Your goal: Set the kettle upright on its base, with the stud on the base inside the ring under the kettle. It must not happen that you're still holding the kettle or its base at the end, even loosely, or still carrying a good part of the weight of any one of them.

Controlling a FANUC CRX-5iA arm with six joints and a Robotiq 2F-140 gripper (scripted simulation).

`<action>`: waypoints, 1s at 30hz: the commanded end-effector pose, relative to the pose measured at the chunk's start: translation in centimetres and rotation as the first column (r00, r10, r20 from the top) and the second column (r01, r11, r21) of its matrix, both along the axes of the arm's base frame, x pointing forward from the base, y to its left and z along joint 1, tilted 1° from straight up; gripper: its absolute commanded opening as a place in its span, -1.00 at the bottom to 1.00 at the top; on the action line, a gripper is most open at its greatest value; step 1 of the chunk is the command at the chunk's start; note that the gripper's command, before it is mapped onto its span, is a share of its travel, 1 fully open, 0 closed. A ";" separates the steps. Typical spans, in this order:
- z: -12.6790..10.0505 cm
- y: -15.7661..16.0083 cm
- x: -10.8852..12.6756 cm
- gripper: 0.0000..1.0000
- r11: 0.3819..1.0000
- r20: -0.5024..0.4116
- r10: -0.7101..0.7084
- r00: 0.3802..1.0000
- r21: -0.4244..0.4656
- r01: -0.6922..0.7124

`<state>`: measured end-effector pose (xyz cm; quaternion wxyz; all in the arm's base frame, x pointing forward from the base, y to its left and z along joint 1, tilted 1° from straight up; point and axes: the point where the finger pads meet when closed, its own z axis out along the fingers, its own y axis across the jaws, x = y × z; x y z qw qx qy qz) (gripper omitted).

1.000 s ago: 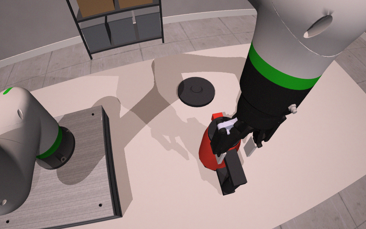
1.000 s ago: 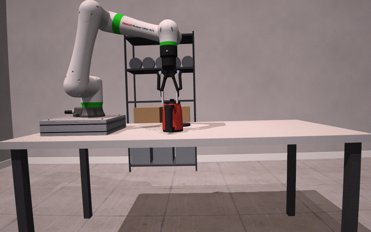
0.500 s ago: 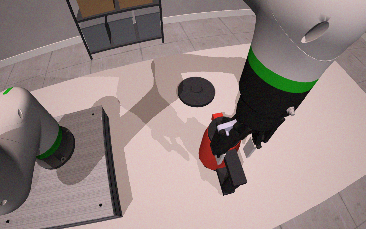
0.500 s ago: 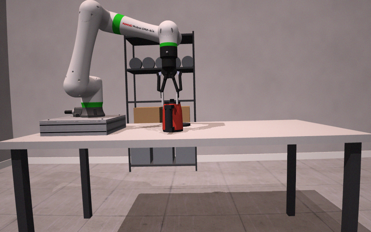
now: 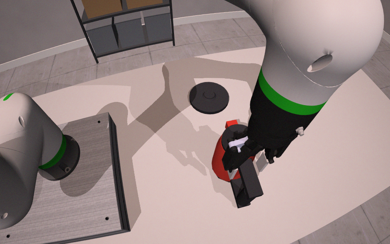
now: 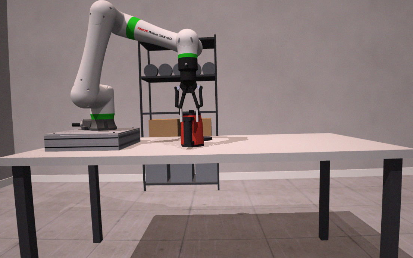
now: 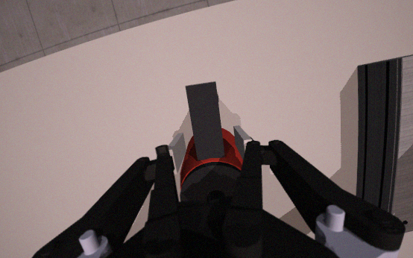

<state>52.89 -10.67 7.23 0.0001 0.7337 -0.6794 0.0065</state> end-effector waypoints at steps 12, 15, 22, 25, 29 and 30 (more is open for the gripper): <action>-1.5 0.0 0.0 -0.06 1.000 0.001 0.000 1.000 0.000 0.000; -1.5 0.0 0.0 -0.06 1.000 0.001 0.000 1.000 0.000 0.000; -1.5 0.0 0.0 -0.06 1.000 0.001 0.000 1.000 0.000 0.000; -1.5 0.0 0.0 -0.06 1.000 0.001 0.000 1.000 0.000 0.000; -1.5 0.0 0.0 -0.06 1.000 0.001 0.000 1.000 0.000 0.000; -1.5 0.0 0.0 -0.06 1.000 0.001 0.000 1.000 0.000 0.000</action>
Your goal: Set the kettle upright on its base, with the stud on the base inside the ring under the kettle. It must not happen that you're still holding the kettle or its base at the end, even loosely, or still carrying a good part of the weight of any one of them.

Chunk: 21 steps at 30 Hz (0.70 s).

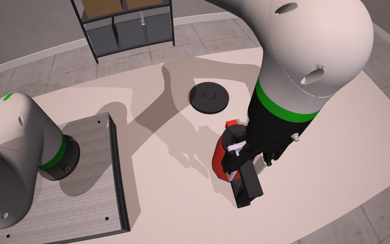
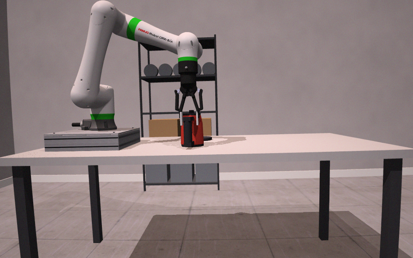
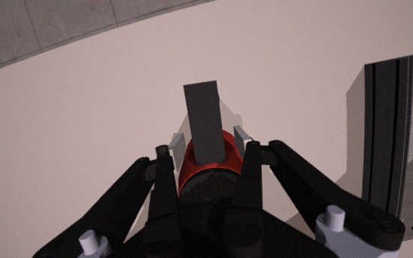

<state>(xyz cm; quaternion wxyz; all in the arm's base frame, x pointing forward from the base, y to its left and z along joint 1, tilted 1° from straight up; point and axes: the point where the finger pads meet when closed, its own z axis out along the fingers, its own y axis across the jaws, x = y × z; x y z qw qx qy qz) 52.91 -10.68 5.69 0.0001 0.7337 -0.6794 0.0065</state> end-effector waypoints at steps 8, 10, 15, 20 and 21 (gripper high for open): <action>0.0 0.0 0.0 -0.06 1.000 0.000 0.000 1.000 0.000 0.000; 0.0 0.0 0.0 -0.06 1.000 0.000 0.000 1.000 0.000 0.000; 0.0 0.0 0.0 -0.06 1.000 0.000 0.000 1.000 0.000 0.000; 0.0 0.0 0.0 -1.00 1.000 0.000 0.000 1.000 0.000 0.000; 0.0 0.0 0.0 -1.00 1.000 0.000 0.000 1.000 0.000 0.000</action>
